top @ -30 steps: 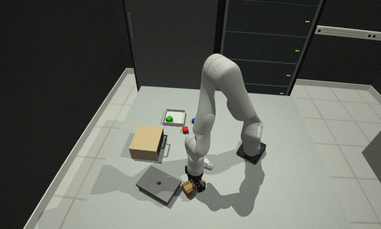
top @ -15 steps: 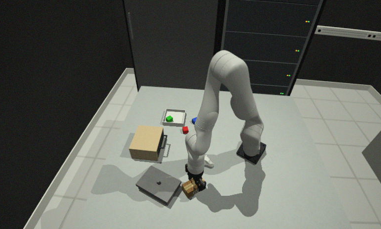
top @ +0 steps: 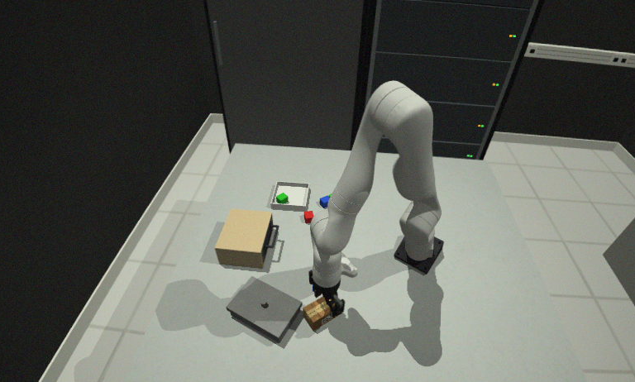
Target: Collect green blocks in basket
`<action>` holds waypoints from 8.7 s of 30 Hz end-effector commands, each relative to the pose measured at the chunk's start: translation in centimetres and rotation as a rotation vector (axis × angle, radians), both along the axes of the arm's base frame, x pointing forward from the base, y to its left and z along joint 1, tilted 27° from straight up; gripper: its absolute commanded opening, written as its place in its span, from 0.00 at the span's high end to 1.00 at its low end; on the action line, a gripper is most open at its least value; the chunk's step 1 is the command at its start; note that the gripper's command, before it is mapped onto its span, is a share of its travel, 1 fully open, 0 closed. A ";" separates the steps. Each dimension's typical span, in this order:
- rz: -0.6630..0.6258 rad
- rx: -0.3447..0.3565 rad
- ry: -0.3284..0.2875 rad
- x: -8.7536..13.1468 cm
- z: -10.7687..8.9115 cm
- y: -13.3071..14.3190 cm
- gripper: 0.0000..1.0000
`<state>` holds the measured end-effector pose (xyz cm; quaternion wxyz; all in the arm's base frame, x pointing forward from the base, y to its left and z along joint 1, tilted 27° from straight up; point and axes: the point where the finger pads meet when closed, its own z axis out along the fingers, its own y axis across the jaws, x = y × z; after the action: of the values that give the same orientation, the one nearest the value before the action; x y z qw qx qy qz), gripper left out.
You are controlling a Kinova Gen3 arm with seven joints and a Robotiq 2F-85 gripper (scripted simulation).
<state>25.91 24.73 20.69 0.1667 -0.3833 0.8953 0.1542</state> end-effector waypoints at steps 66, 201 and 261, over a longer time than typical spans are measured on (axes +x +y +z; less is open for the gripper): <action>-0.012 0.007 -0.010 -1.5 9.4 -4.5 0.17; -0.009 -0.006 -0.013 5.6 -11.0 -53.2 0.30; -0.003 -0.001 -0.016 8.1 -22.2 -47.9 0.30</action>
<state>33.92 -23.34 -1.33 0.1735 -0.3828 0.8948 0.1503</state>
